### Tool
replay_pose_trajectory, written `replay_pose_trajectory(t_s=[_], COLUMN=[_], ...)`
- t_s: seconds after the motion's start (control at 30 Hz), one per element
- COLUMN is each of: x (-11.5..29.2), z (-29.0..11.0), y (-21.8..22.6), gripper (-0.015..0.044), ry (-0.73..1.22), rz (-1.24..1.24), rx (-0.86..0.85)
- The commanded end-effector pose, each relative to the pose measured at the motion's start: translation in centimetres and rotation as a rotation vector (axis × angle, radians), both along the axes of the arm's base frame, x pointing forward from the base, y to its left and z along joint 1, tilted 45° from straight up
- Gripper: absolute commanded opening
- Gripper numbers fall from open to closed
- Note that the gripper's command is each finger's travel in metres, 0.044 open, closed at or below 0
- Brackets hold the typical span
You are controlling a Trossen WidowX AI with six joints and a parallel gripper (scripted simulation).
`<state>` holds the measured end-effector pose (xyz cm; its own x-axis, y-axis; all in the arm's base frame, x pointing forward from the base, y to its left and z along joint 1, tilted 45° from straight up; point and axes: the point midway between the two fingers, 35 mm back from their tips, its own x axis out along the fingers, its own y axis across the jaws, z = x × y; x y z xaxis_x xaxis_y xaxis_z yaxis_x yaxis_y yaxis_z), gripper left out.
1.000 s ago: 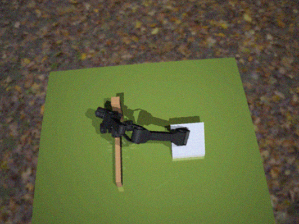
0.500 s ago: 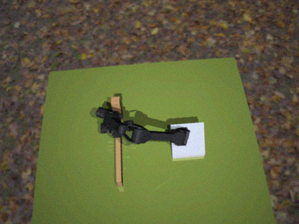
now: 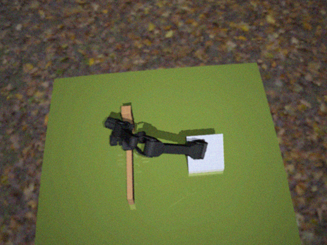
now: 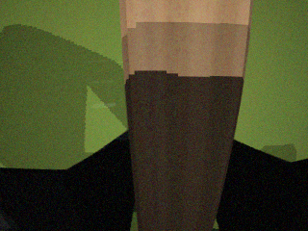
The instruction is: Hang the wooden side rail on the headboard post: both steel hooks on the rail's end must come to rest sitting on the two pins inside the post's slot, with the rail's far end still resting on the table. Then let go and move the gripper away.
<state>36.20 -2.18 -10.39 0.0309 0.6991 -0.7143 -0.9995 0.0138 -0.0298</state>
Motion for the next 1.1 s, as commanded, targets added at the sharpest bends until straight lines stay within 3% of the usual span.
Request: replay_pose_trajectory(t_s=[0.0,1.07], x=[-0.02,-0.03], z=[0.14,0.52], y=[-0.16,-0.54], gripper=[0.0,0.0], ry=[-0.003,-0.003], rz=[0.002,0.002], rx=[0.002,0.001])
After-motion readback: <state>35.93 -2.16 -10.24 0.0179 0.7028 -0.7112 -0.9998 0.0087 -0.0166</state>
